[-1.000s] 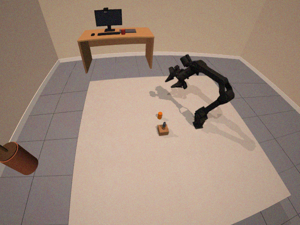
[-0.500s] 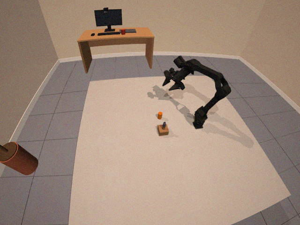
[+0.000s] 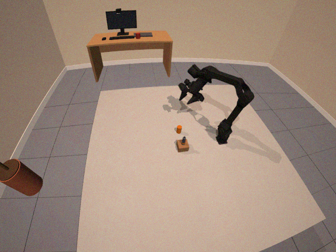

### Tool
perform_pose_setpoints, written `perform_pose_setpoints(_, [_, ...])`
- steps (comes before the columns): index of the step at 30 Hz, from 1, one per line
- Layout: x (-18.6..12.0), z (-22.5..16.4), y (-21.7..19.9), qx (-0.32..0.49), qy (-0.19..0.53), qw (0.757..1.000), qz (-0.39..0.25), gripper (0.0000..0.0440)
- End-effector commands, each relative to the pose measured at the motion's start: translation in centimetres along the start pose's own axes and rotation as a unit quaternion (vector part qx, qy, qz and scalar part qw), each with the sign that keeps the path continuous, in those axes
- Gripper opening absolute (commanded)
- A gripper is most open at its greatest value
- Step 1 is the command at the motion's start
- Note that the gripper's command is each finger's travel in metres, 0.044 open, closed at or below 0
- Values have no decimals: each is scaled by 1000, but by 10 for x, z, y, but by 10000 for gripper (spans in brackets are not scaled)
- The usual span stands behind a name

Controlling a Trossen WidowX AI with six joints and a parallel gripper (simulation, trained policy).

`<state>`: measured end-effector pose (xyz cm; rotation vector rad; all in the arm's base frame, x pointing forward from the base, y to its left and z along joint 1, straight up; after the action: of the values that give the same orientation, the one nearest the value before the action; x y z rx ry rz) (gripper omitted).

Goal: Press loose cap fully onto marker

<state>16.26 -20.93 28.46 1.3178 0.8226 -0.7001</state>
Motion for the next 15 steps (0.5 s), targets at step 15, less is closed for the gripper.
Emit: perform_pose_setpoints(15, [28, 8, 14, -31, 39, 997, -59, 314])
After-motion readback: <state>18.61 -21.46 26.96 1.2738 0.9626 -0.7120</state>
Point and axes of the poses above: the point midway between the two fingers, 35 mm back from their tips, its own x axis out along the fingers, its own y axis across the jaws, z = x × y, the point moved 10 cm from there along -x, back along the fingers, and after that the axes turned 4 degrees about -x, right-handed, at the moved point
